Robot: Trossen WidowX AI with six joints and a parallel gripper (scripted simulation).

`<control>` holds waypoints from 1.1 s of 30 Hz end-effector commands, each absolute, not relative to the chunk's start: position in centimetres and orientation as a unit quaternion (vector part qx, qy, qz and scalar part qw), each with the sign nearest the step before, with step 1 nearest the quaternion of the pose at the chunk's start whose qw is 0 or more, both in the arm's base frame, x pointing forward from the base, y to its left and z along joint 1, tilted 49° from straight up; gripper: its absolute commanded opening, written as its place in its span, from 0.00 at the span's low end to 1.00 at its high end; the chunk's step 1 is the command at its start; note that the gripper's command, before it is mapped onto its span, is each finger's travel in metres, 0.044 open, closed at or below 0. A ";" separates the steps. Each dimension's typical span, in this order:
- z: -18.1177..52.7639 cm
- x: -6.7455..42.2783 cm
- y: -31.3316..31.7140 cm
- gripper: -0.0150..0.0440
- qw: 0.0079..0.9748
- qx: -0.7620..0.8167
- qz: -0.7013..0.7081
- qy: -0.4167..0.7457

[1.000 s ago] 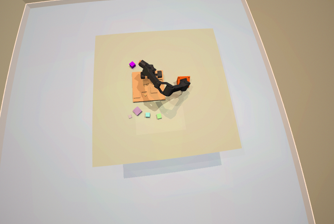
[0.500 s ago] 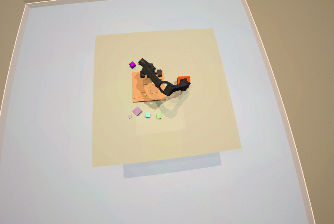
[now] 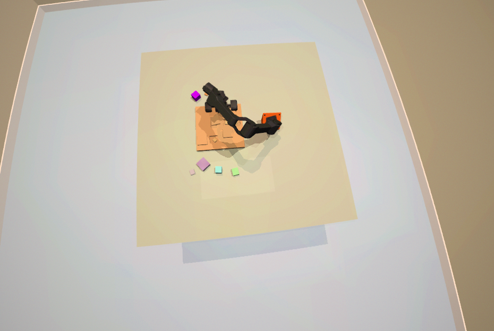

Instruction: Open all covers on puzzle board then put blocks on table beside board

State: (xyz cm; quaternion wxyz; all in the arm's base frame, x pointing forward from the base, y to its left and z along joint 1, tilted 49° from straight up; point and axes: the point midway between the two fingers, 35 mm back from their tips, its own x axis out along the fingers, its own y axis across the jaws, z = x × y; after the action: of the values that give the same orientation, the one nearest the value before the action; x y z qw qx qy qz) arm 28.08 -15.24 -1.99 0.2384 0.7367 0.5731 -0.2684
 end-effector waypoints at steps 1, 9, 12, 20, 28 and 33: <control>-2.4 28.6 -16.7 0.25 0.241 0.735 -0.269 0.573; -2.5 28.7 -17.0 0.25 0.242 0.735 -0.269 0.573; -2.5 28.7 -17.0 0.25 0.242 0.735 -0.269 0.573; -2.5 28.7 -17.0 0.25 0.242 0.735 -0.269 0.573; -2.8 28.9 -16.6 0.25 0.242 0.735 -0.270 0.573; -3.2 29.0 -16.3 0.25 0.242 0.735 -0.270 0.573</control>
State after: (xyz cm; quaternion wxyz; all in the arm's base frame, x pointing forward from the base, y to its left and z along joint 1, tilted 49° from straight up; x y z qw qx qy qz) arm 28.96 -16.52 -2.97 0.2446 0.7340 0.5735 -0.2692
